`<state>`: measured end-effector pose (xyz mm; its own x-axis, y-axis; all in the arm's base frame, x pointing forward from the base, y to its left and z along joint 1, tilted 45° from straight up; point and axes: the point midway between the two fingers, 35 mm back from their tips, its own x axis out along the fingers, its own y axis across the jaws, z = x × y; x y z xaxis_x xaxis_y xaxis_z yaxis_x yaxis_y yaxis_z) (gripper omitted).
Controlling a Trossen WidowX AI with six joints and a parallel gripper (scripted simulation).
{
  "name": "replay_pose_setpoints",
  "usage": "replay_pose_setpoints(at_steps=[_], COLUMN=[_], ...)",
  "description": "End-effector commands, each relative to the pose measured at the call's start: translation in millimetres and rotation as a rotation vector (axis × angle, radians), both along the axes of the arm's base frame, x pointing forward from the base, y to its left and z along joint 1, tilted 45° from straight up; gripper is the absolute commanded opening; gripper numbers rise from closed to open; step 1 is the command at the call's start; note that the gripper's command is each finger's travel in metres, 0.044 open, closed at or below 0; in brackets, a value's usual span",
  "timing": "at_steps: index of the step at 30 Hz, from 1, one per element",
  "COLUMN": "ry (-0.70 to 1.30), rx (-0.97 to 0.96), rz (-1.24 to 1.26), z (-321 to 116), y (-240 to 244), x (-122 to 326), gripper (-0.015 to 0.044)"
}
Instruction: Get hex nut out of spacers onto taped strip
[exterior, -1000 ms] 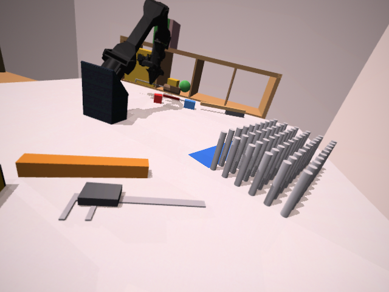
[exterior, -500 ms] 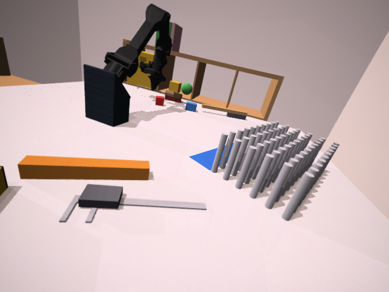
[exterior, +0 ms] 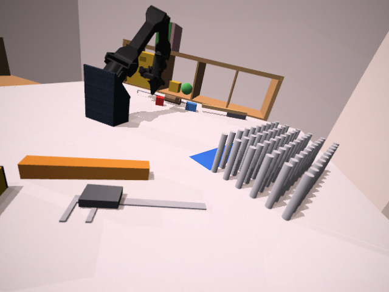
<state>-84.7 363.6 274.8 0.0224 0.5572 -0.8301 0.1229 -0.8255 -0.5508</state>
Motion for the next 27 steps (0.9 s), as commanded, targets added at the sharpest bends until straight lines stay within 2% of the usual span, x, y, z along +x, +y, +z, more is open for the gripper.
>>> replay_pose_setpoints(at_steps=[1, 7, 23, 24, 27], ry=[-0.001, 0.0, 0.001, 0.001, 0.002], rx=[-0.006, 0.003, 0.006, 0.006, 0.005], rz=[0.002, -0.001, -0.003, -0.003, -0.003], z=[-8, -12, -8, -6, 23], y=[4, 7, 6, 4, -25], x=[0, 0, 0, 0, 0], gripper=[0.0, 0.0, 0.042, 0.044, 0.044])
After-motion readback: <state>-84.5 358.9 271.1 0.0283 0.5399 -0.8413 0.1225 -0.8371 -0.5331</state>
